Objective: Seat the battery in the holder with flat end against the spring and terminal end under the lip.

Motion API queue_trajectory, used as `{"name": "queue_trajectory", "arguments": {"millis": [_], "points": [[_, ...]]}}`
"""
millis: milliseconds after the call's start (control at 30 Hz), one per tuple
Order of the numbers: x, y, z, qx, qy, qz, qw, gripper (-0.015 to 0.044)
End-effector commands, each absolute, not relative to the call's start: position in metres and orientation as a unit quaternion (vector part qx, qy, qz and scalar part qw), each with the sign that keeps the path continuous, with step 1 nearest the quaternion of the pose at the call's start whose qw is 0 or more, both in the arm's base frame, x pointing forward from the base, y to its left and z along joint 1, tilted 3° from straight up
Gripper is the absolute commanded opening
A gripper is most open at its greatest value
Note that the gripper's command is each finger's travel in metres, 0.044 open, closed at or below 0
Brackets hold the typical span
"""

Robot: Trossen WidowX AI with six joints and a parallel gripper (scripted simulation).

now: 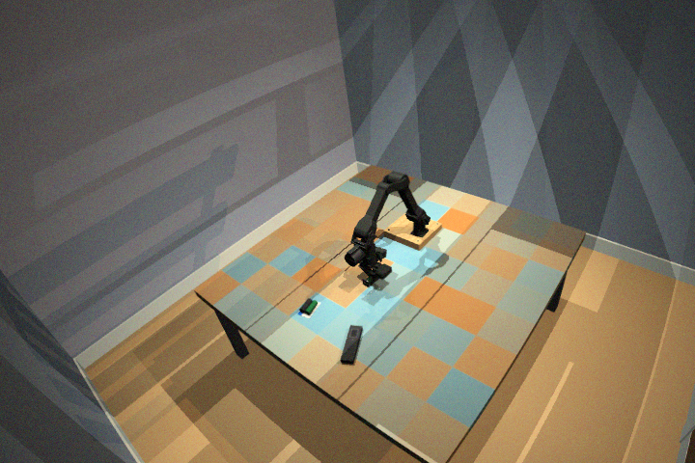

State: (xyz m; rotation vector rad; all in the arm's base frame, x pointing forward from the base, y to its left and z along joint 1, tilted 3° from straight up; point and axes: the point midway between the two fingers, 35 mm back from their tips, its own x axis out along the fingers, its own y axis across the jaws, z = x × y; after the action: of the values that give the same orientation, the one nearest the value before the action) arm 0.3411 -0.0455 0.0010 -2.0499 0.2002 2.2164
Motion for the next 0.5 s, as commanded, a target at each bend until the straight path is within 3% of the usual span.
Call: {"name": "queue_trajectory", "arguments": {"millis": [0, 467], "points": [[0.3394, -0.0457, 0.001, -0.68, 0.069, 0.728, 0.058, 0.0074], [0.3307, -0.0442, 0.0008, -0.683, 0.069, 0.725, 0.059, 0.0074]]}}
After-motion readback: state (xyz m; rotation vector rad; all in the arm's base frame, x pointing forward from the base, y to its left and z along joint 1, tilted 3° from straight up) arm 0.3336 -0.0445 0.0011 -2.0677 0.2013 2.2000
